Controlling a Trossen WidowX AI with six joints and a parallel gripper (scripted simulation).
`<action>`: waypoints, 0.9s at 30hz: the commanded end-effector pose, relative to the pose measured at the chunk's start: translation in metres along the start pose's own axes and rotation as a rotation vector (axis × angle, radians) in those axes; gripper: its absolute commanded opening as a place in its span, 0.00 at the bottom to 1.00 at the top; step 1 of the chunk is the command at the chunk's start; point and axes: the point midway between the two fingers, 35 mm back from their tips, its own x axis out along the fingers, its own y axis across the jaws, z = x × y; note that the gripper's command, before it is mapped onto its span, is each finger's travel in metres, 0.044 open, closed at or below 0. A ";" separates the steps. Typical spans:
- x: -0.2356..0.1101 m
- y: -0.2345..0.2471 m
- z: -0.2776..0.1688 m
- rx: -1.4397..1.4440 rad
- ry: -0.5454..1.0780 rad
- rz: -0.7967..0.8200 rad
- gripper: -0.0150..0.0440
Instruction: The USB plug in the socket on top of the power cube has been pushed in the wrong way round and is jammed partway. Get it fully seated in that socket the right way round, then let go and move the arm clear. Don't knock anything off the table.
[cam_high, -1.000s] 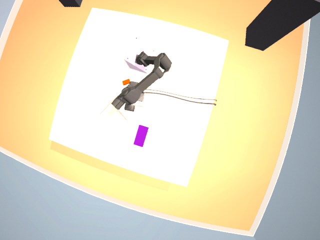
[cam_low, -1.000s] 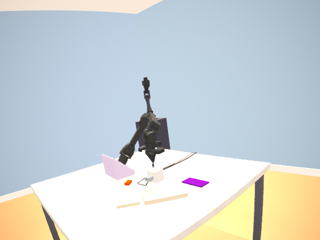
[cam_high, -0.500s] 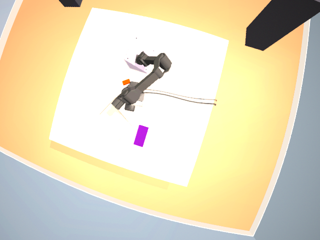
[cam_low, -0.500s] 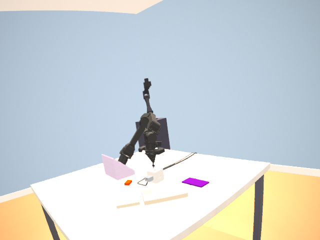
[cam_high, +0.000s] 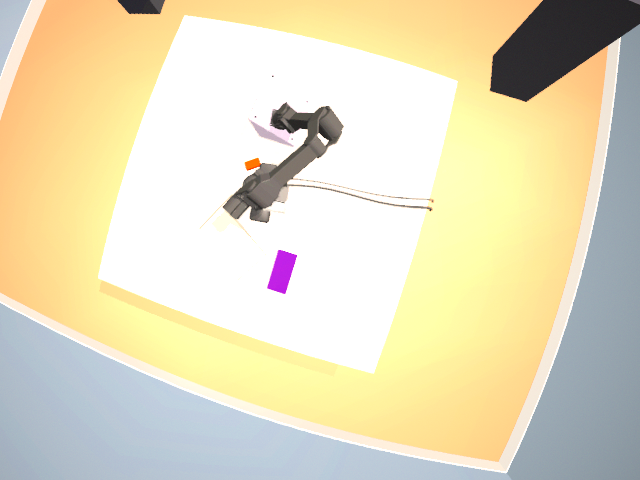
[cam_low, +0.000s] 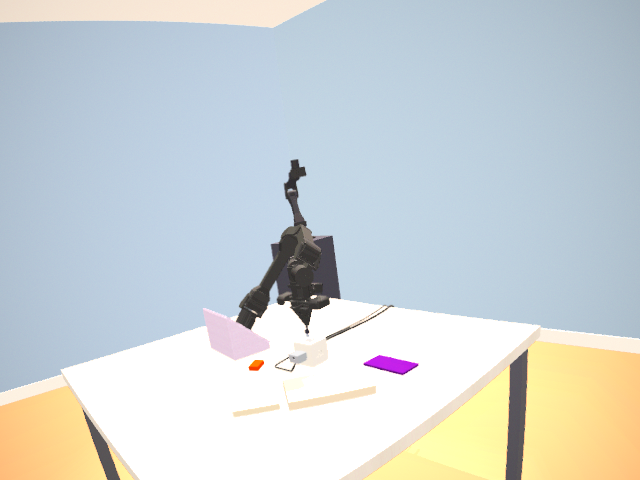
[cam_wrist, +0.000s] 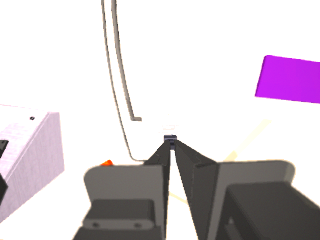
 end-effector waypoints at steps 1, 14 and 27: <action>0.001 0.000 0.001 -0.004 -0.007 -0.002 0.25; 0.002 0.000 0.001 -0.005 -0.017 -0.002 0.25; 0.004 0.000 0.002 -0.006 -0.027 -0.002 0.25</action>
